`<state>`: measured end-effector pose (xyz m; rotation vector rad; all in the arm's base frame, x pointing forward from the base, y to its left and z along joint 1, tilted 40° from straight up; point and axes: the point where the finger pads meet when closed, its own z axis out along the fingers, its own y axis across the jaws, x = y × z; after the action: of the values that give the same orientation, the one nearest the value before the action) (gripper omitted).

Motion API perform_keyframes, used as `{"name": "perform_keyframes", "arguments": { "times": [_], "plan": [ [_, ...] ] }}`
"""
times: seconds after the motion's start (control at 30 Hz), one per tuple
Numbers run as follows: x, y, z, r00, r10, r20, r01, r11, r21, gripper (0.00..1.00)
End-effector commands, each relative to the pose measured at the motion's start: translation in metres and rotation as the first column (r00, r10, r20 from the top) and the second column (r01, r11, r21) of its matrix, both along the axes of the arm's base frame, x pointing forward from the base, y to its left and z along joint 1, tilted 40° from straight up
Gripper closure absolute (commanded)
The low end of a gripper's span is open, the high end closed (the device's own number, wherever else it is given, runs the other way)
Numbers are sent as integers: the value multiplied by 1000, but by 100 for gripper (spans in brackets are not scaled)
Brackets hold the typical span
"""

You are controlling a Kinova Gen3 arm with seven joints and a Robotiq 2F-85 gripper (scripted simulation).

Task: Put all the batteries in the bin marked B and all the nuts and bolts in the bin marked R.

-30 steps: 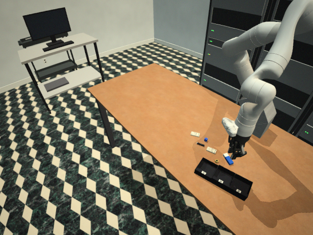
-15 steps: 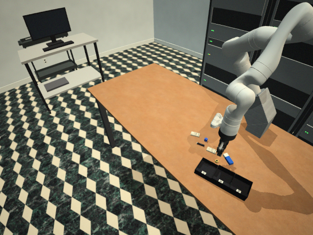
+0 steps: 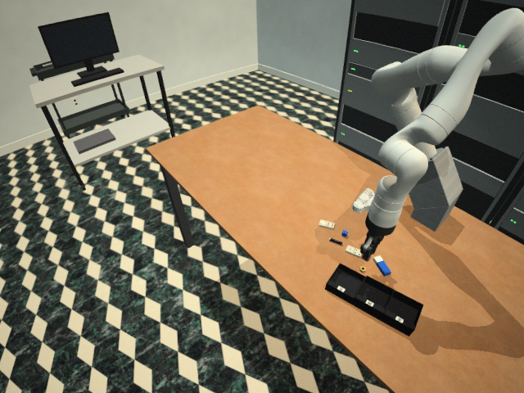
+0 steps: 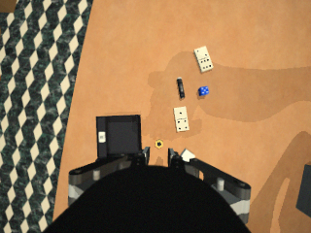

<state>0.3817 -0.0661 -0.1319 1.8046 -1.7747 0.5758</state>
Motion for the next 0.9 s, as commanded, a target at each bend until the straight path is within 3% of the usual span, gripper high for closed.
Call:
{"name": "perform_keyframes", "arguments": {
  "times": [0.0,0.67,0.87],
  "plan": [
    [1,1,0,1000,1,1,-1,1000,1,69],
    [1,1,0,1000,1,1,-1,1000,1,69],
    [-1,-15,-18,1000,1,1,-1,1000,1,69]
  ]
}}
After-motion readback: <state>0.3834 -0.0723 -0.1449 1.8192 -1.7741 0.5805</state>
